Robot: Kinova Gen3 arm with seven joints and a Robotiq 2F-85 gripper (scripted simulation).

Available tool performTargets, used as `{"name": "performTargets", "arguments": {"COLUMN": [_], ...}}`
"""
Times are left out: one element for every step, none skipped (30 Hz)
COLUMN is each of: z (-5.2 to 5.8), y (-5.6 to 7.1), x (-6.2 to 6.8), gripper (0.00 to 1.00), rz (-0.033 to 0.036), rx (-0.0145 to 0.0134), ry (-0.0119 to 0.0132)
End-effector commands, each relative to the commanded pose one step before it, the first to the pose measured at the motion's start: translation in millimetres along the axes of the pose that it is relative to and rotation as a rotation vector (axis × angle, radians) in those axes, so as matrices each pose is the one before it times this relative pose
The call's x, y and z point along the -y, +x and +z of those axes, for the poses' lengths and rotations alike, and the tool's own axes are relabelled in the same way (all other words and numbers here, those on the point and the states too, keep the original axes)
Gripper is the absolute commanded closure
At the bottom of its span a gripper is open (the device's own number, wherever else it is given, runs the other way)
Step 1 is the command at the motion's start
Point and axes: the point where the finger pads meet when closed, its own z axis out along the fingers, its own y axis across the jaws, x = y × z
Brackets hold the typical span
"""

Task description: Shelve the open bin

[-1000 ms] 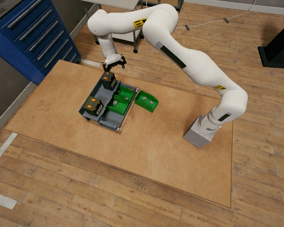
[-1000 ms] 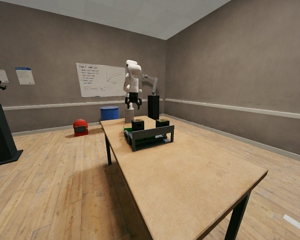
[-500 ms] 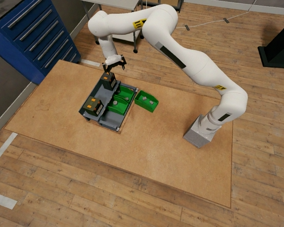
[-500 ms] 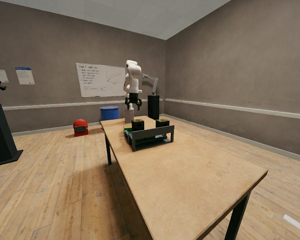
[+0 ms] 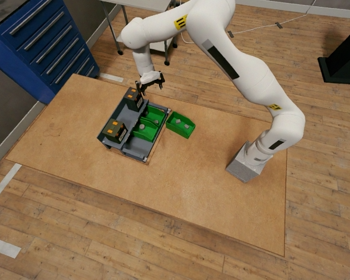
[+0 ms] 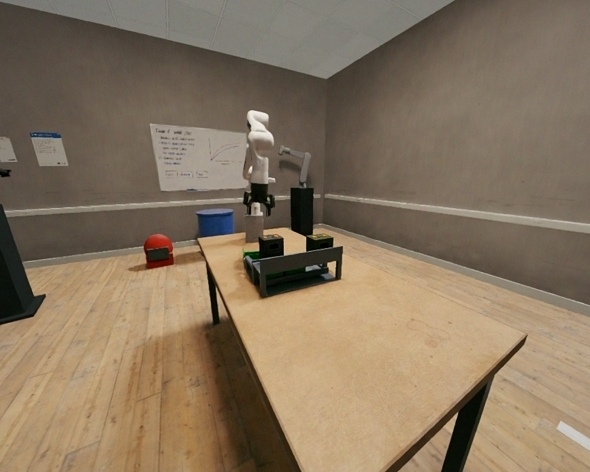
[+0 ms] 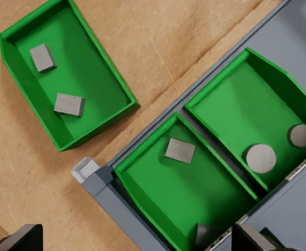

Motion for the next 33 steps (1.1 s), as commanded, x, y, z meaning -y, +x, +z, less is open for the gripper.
{"name": "performTargets", "arguments": {"z": [-3.11,0.0,2.47,0.76,0.75,0.75,0.74,0.0,0.0,0.0,0.0,0.0,0.0,0.0,0.0,0.0,0.0,0.0,0.0,1.76,0.48,0.48,0.47,0.47,0.0,0.0,0.0,0.0,0.0,0.0,0.0,0.0,0.0], "y": [-0.3,0.0,8.07,8.08,8.08,8.08,8.09,0.0,0.0,0.0,0.0,0.0,0.0,0.0,0.0,0.0,0.0,0.0,0.0,8.21,8.11,8.11,8.11,8.11,0.0,0.0,0.0,0.0,0.0,0.0,0.0,0.0,0.0], "x": [-0.35,0.0,7.68,7.42,7.42,7.42,7.42,0.0,0.0,0.0,0.0,0.0,0.0,0.0,0.0,0.0,0.0,0.0,0.0,7.64,7.41,7.41,7.41,7.41,0.0,0.0,0.0,0.0,0.0,0.0,0.0,0.0,0.0], "gripper": [0.0,0.0,0.0,0.0,0.0,0.0,0.0,0.0,0.0,0.0,0.0,0.0,0.0,0.0,0.0,0.0,0.0,0.0,0.0,0.0,0.0,0.0,0.0,0.0,0.0,0.0,0.0,0.0,0.0,0.0,0.0,0.0,0.0], "rz": [0.00005,0.0,0.00015,-0.00004,-0.00004,-0.00004,-0.00004,0.0,0.0,0.0,0.0,0.0,0.0,0.0,0.0,0.0,0.0,0.0,0.0,0.00008,-0.00002,-0.00002,-0.00002,-0.00002,0.0,0.0,0.0,0.0,0.0,0.0,0.0,0.0,0.0], "rx": [0.00497,0.0,-0.00163,0.00037,0.00037,0.00037,0.00037,0.0,0.0,0.0,0.0,0.0,0.0,0.0,0.0,0.0,0.0,0.0,0.0,-0.00139,0.00029,0.00029,0.00029,0.00029,0.0,0.0,0.0,0.0,0.0,0.0,0.0,0.0,0.0], "ry": [-0.00397,0.0,0.0015,-0.00035,-0.00035,-0.00035,-0.00035,0.0,0.0,0.0,0.0,0.0,0.0,0.0,0.0,0.0,0.0,0.0,0.0,0.00123,-0.00027,-0.00027,-0.00027,-0.00027,0.0,0.0,0.0,0.0,0.0,0.0,0.0,0.0,0.0]}}
